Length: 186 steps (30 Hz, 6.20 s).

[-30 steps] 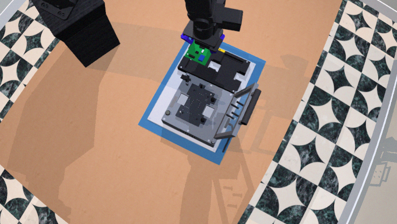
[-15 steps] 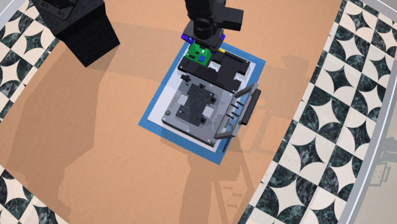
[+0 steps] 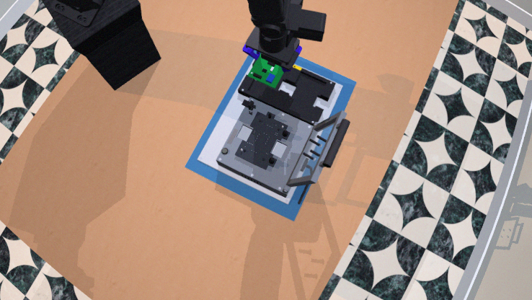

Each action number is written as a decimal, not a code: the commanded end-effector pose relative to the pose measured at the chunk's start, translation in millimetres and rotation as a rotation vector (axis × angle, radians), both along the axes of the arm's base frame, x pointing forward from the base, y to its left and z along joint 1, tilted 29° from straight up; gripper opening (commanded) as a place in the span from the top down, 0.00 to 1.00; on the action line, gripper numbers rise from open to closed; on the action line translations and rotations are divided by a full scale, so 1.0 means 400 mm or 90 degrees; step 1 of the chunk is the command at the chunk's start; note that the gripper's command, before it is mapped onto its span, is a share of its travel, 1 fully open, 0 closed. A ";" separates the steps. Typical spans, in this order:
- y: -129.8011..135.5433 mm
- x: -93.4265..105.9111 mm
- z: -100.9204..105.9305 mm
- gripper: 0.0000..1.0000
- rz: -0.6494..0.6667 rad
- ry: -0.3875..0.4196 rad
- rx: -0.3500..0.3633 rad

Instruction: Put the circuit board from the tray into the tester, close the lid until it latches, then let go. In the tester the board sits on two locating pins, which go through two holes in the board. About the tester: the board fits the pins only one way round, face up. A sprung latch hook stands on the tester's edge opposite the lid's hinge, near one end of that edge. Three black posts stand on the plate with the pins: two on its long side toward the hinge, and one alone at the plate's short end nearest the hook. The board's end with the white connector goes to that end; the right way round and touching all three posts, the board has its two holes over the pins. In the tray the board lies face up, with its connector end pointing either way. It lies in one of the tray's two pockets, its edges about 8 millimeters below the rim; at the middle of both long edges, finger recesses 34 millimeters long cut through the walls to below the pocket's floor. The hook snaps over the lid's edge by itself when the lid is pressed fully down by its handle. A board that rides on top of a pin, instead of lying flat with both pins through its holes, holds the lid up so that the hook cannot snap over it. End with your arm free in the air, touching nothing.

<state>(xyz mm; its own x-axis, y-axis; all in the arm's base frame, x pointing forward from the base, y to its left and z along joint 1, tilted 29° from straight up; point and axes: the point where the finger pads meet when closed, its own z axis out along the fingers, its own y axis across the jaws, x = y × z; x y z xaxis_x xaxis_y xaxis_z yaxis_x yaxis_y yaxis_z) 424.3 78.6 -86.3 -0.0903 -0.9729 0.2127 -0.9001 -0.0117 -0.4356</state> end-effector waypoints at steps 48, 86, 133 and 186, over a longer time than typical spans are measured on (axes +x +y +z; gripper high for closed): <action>0.029 -0.001 0.019 0.28 0.027 -0.003 -0.004; -0.103 0.016 0.069 0.28 0.013 -0.001 -0.004; -0.377 0.090 0.210 0.28 0.012 -0.013 -0.007; -0.395 0.085 0.205 0.28 0.006 -0.007 -0.005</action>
<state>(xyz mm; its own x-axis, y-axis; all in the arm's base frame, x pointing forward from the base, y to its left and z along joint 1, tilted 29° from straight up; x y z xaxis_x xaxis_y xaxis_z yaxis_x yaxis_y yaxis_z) 453.0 -72.3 -14.6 -0.0669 -0.9726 0.2225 -0.9023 -0.0362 -0.4296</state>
